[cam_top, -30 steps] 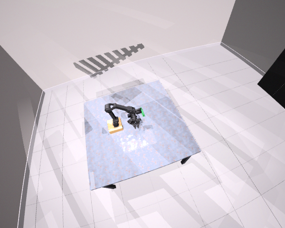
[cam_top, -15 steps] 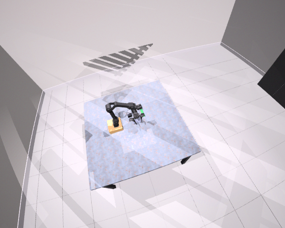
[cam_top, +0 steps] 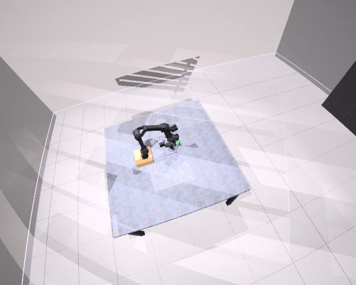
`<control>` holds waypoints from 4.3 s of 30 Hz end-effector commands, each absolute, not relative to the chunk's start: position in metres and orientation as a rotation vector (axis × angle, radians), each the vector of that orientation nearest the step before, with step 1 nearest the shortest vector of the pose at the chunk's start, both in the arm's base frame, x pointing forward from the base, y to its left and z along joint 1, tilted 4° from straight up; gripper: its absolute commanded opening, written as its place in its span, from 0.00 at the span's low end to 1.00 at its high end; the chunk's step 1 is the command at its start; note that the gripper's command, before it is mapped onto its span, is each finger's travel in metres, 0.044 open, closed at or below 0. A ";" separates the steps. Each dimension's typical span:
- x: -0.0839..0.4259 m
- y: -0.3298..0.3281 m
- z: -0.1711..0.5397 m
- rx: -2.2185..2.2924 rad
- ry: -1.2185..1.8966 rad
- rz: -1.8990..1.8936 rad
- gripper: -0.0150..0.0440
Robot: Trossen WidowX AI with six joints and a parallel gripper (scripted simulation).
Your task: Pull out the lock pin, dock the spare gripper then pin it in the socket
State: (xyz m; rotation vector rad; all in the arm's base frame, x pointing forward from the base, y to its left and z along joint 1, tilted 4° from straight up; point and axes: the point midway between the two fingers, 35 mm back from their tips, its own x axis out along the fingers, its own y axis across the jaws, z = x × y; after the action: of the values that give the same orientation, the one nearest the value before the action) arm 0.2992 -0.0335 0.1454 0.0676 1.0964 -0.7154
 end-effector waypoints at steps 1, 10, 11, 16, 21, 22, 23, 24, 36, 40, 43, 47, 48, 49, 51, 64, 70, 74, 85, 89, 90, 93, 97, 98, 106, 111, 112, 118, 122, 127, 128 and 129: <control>0.299 0.040 0.151 -0.579 1.367 0.123 0.76; 0.290 0.084 0.161 -0.963 1.305 0.687 0.76; 0.288 0.089 0.163 -1.004 1.287 0.750 0.76; 0.280 0.112 0.170 -1.202 1.164 1.058 0.76; 0.278 0.119 0.172 -1.277 1.105 1.165 0.76; 0.278 0.119 0.172 -1.277 1.105 1.165 0.76; 0.278 0.119 0.172 -1.277 1.105 1.165 0.76; 0.278 0.119 0.172 -1.277 1.105 1.165 0.76; 0.278 0.119 0.172 -1.277 1.105 1.165 0.76; 0.280 0.119 0.159 -1.277 1.105 1.165 0.76; 0.284 0.118 0.132 -1.276 1.105 1.165 0.76; 0.284 0.116 0.102 -1.276 1.105 1.165 0.76; 0.284 0.116 0.102 -1.276 1.105 1.165 0.76; 0.285 0.116 0.102 -1.276 1.105 1.165 0.76; 0.285 0.116 0.101 -1.276 1.105 1.165 0.76; 0.288 0.116 0.080 -1.276 1.105 1.165 0.76; 0.290 0.116 0.070 -1.276 1.105 1.165 0.76; 0.290 0.116 0.064 -1.276 1.106 1.165 0.76; 0.291 0.115 0.046 -1.276 1.106 1.165 0.76; 0.291 0.115 0.042 -1.276 1.106 1.165 0.76; 0.291 0.115 0.042 -1.276 1.106 1.165 0.76; 0.291 0.115 0.042 -1.276 1.106 1.165 0.76; 0.291 0.115 0.042 -1.276 1.106 1.165 0.63; 0.291 0.115 0.042 -1.276 1.106 1.165 0.58; 0.291 0.115 0.042 -1.276 1.106 1.165 0.26; 0.291 0.115 0.042 -1.276 1.106 1.165 0.25; 0.291 0.115 0.042 -1.276 1.106 1.165 0.25; 0.292 0.116 0.045 -1.229 1.077 1.181 0.25; 0.293 0.118 0.049 -1.170 1.039 1.200 0.25; 0.293 0.121 0.054 -1.123 1.000 1.215 0.25; 0.293 0.122 0.054 -1.123 0.999 1.216 0.25; 0.293 0.123 0.054 -1.122 0.998 1.216 0.25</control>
State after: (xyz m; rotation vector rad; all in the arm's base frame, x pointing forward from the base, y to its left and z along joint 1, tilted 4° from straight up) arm 0.2939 0.1195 0.0532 -1.1379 1.0165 1.2011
